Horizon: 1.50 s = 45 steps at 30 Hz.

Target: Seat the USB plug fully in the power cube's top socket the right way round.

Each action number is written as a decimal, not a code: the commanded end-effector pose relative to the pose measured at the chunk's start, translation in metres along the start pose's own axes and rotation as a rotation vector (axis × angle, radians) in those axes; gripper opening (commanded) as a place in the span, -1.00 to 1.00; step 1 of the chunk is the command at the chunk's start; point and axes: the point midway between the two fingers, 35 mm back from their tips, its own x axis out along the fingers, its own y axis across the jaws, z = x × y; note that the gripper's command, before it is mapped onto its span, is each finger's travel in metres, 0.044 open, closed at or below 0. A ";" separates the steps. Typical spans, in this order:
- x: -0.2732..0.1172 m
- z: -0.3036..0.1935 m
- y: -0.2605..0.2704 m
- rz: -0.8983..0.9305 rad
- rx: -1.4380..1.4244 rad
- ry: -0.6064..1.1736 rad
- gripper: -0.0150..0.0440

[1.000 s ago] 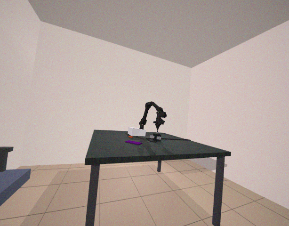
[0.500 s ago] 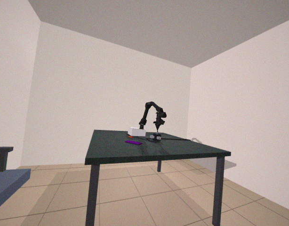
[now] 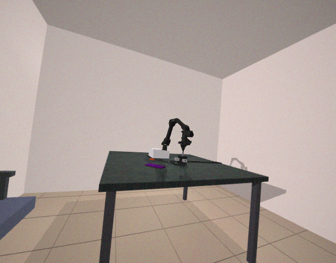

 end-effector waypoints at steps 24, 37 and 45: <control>0.004 -0.002 0.000 -0.003 0.017 0.011 -0.49; 0.005 -0.002 0.000 -0.003 0.021 0.014 -0.49; 0.006 -0.002 0.000 -0.003 0.021 0.014 -0.49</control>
